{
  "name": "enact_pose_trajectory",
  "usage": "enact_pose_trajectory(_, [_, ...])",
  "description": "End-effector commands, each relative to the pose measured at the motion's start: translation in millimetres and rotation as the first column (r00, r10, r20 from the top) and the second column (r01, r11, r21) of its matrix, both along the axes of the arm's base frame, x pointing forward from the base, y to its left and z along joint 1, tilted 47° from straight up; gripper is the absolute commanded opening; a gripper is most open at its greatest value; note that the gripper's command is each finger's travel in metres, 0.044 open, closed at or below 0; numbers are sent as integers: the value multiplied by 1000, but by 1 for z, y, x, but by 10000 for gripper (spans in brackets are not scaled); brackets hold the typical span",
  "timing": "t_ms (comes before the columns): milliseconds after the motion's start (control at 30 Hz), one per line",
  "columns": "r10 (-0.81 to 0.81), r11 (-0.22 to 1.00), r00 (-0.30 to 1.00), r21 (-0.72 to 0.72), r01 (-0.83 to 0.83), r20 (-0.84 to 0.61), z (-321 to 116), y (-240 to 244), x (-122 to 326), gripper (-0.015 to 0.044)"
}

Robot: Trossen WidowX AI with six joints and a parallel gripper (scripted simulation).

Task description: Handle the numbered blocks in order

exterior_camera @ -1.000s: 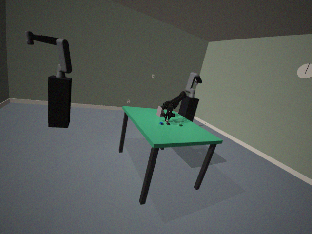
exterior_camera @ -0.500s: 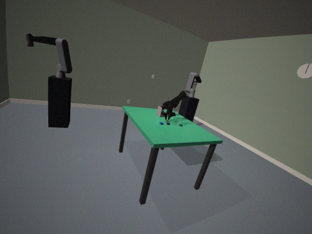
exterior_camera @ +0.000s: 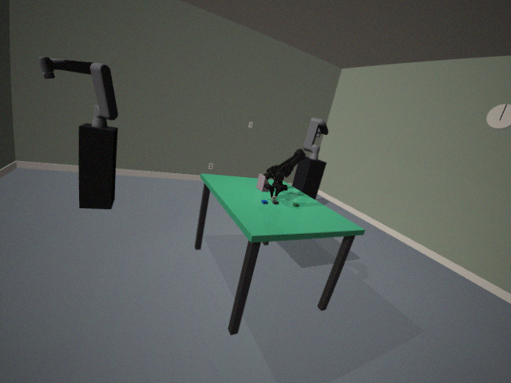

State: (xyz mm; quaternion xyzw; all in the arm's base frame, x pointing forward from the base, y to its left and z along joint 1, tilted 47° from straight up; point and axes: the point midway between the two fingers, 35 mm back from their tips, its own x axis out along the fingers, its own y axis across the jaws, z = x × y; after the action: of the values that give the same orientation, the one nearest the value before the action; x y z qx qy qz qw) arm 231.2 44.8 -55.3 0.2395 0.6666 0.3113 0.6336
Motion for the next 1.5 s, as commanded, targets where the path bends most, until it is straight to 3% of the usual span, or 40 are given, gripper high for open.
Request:
enact_pose_trajectory(0, [-2, 1000, 1000, 6, 2, -18, -5, 6, -4, 120])
enact_pose_trajectory(400, [-2, 1000, 1000, 6, 2, -18, -6, 7, -5, 120])
enact_pose_trajectory(767, [-2, 1000, 1000, 6, 2, -18, -6, 7, -5, 400])
enact_pose_trajectory(1100, [-2, 1000, 1000, 4, 2, -17, 19, -19, -1, 400])
enact_pose_trajectory(1333, [-2, 1000, 1000, 0, 2, -18, 72, -76, 7, 216])
enact_pose_trajectory(1467, [-2, 1000, 1000, 0, 2, -18, 74, -78, 7, 120])
